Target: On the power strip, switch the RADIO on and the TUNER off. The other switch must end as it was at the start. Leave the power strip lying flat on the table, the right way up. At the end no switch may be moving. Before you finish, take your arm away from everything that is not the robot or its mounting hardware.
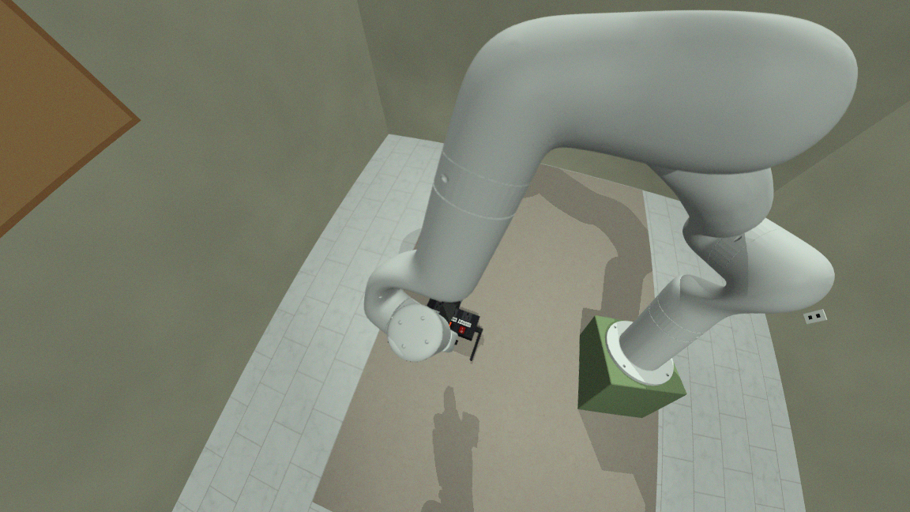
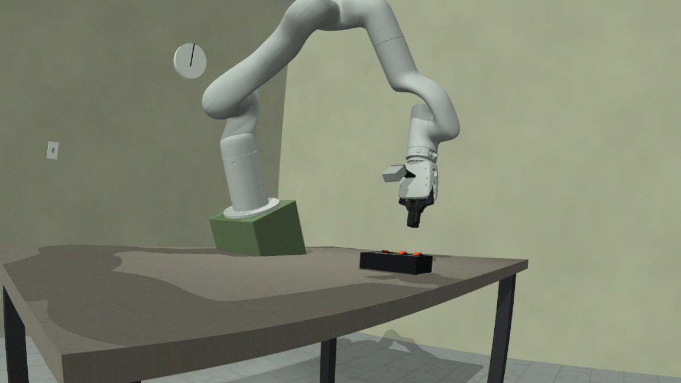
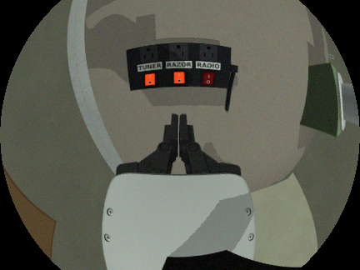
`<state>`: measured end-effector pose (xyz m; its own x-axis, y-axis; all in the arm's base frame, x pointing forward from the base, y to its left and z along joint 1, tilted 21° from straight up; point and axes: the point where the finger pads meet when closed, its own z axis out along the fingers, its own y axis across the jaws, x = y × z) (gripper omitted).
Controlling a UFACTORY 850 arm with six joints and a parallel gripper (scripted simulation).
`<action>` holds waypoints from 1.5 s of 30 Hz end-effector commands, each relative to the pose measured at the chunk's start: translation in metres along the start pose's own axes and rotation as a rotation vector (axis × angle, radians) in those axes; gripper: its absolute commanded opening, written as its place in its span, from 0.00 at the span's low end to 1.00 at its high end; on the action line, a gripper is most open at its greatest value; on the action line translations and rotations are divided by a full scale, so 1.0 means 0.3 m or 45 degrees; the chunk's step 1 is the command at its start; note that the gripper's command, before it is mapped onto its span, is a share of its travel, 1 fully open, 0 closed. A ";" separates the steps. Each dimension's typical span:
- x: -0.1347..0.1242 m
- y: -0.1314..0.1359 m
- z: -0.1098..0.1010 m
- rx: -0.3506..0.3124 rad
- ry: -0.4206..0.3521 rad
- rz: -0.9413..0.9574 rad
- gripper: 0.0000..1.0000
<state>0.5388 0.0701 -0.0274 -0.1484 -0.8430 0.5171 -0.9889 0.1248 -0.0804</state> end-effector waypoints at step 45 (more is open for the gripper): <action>-0.035 0.000 0.195 0.003 0.000 0.001 0.00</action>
<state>0.5397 0.0478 -0.0835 -0.1487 -0.8427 0.5175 -0.9889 0.1248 -0.0808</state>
